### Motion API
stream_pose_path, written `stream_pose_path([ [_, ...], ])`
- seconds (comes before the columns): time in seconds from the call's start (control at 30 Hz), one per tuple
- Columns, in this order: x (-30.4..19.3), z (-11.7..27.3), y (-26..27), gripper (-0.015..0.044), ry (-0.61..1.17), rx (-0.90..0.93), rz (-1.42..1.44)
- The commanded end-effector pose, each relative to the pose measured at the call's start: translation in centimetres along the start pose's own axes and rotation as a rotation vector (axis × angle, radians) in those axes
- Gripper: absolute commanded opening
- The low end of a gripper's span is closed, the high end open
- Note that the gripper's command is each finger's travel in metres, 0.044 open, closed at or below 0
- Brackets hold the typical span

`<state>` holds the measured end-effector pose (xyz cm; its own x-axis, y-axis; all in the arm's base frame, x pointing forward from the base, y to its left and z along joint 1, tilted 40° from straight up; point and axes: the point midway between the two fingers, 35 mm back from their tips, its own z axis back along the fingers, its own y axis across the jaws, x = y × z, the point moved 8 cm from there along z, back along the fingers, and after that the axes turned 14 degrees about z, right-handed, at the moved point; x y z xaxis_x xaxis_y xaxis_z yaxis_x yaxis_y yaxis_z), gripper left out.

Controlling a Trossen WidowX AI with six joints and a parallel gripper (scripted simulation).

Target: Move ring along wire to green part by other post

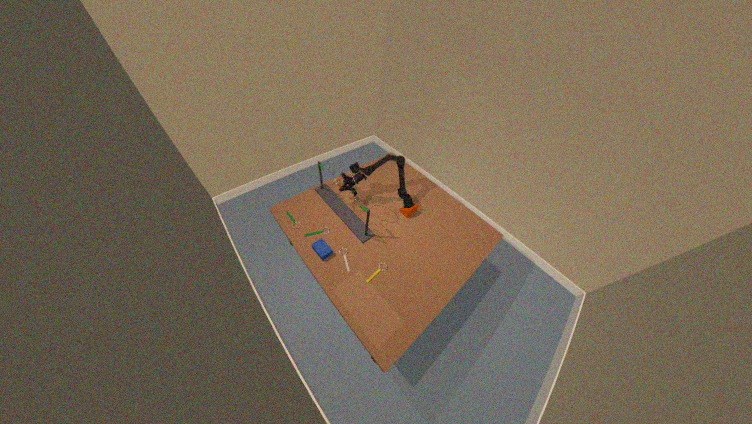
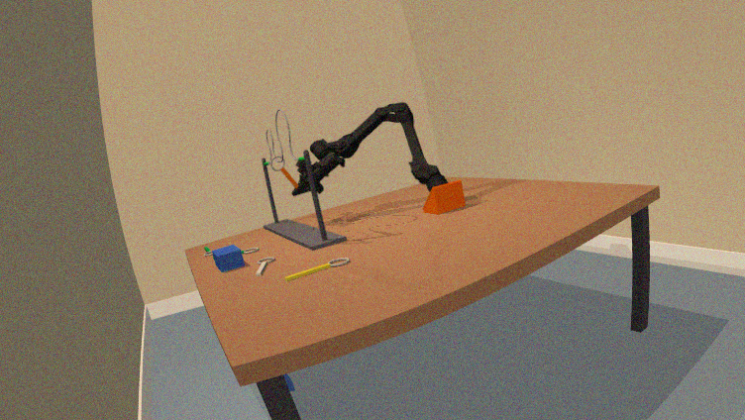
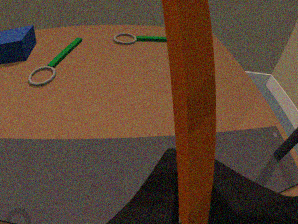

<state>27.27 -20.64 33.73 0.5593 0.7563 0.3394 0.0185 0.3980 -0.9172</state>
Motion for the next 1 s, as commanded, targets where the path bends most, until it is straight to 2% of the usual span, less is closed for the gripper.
stream_pose_path([
  [0.0,0.4,0.5,0.8,-0.0150,-0.002,0.025,-0.058],
  [0.97,2.0,1.3,4.3,-0.0150,-0.007,0.101,-0.185],
])
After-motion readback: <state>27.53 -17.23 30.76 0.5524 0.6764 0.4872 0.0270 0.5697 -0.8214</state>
